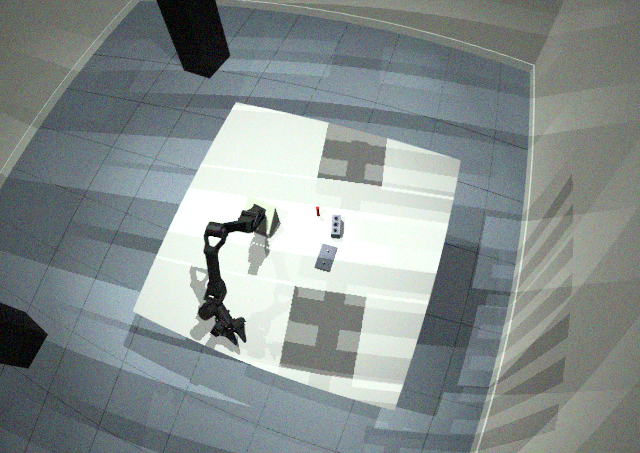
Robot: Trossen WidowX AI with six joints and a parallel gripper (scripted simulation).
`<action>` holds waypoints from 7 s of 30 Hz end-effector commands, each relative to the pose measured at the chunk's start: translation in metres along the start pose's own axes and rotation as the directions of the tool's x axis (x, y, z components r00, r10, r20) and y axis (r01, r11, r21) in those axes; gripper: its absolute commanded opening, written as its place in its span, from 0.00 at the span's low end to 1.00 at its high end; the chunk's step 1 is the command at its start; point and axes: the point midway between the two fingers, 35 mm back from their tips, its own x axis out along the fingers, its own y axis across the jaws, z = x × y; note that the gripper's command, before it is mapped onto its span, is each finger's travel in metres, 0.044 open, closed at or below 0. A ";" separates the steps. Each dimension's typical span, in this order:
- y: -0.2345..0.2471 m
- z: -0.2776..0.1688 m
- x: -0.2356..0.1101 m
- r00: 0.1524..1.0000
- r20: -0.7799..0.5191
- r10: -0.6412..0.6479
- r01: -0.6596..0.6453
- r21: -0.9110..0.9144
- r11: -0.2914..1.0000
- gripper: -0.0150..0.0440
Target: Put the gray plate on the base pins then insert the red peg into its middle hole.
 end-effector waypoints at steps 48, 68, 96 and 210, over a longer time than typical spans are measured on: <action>0.296 -0.529 -0.116 0.122 -0.851 -0.511 0.661 -0.315 0.682 1.00; 0.285 -0.577 -0.211 0.334 -0.560 -0.758 0.561 -0.528 0.638 1.00; 0.242 -0.607 -0.193 0.336 -0.559 -0.758 0.561 -0.527 0.638 1.00; 0.283 -0.525 -0.172 0.311 -0.576 -0.756 0.635 -0.466 0.616 0.25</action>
